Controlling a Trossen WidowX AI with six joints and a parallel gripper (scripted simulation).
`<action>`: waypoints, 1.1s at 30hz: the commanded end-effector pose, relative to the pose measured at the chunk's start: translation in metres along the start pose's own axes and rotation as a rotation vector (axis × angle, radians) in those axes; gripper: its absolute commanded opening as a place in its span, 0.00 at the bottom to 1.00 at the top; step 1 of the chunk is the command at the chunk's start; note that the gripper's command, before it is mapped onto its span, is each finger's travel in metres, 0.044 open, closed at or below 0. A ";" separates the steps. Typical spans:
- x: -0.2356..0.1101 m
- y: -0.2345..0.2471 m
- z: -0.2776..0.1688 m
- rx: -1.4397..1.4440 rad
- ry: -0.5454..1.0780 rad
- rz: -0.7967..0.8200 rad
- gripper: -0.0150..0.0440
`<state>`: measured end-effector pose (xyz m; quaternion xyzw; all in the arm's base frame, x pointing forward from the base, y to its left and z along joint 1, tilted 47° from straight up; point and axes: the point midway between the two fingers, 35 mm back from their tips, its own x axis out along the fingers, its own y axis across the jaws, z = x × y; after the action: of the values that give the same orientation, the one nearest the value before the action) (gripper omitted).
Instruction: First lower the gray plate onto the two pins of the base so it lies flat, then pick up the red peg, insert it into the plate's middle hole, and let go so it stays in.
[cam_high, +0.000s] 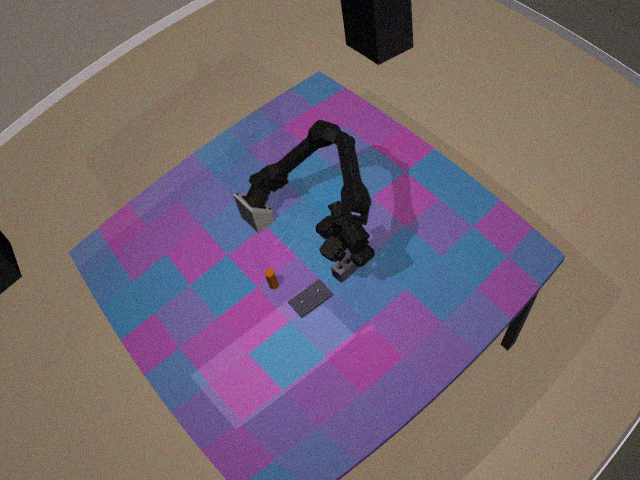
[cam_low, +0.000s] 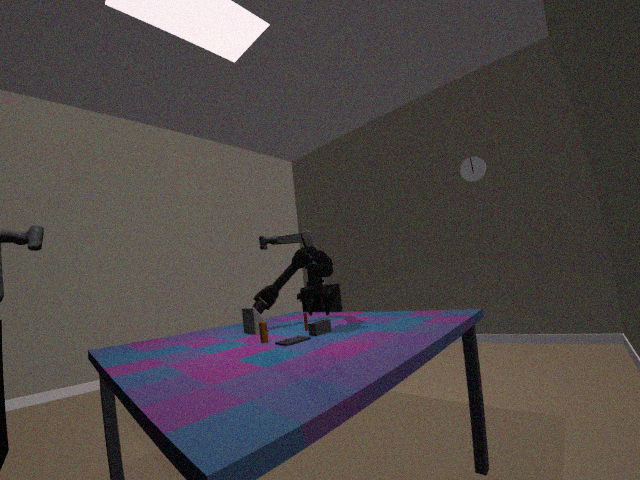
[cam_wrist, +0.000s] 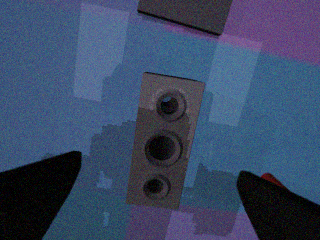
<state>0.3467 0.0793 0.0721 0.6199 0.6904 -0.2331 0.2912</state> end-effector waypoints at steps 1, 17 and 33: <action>0.010 -0.001 0.000 0.010 0.005 -0.007 1.00; 0.032 0.000 0.001 0.010 0.004 -0.006 1.00; 0.058 0.000 0.001 0.010 0.006 -0.006 1.00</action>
<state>0.3459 0.1162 0.0378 0.6206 0.6900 -0.2319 0.2915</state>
